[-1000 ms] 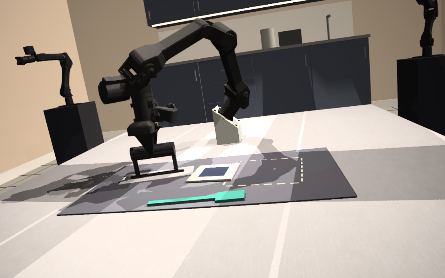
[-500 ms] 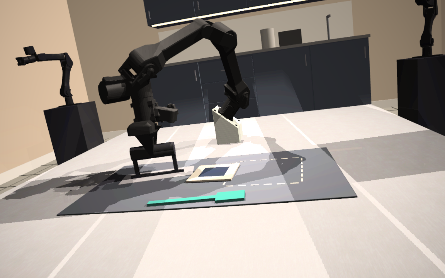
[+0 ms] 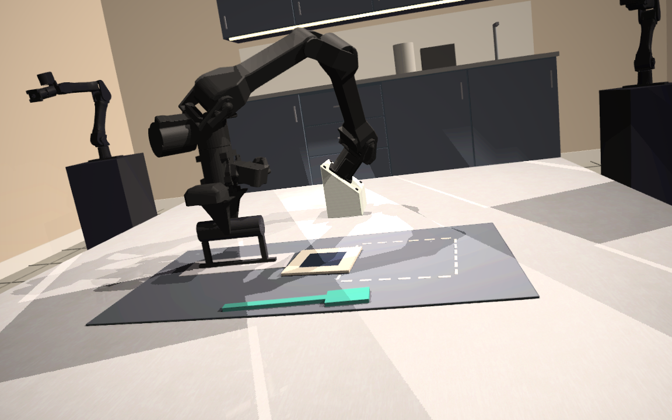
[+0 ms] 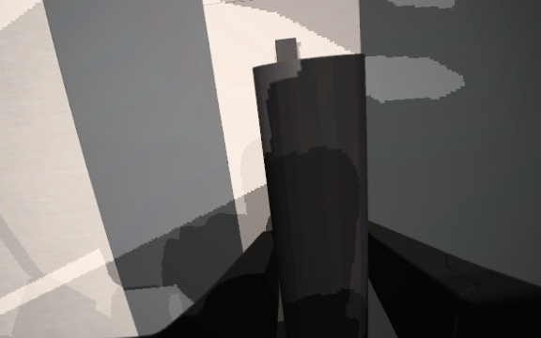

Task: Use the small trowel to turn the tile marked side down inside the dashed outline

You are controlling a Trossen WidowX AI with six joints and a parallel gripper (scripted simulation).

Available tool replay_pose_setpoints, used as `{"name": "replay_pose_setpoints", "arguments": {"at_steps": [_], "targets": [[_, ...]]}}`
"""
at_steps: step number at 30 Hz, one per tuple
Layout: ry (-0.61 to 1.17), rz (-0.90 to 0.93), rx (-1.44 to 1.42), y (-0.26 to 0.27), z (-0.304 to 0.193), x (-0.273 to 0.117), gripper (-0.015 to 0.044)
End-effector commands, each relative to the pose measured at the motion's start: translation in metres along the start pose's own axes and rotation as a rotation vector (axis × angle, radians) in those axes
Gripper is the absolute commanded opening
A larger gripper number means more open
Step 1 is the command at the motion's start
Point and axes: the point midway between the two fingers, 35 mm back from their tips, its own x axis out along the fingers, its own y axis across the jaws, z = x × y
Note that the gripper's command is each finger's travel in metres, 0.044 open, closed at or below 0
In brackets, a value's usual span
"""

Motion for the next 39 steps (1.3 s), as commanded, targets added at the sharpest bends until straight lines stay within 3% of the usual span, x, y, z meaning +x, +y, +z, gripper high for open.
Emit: {"name": "replay_pose_setpoints", "arguments": {"at_steps": [1, 10, 16, 22, 39], "targets": [[-0.004, 0.000, 0.118, 0.0001, 0.0006, 0.0003, 0.0130], [-0.004, 0.000, 0.377, 0.0001, 0.0005, 0.0003, 0.0130], [-0.004, 0.000, 0.396, 0.0001, 0.0005, 0.0003, 0.0130], [-0.004, 0.000, 0.396, 0.0001, 0.0005, 0.0003, 0.0270], [-0.004, 0.000, 0.396, 0.0001, 0.0005, 0.0003, 0.0270]]}}
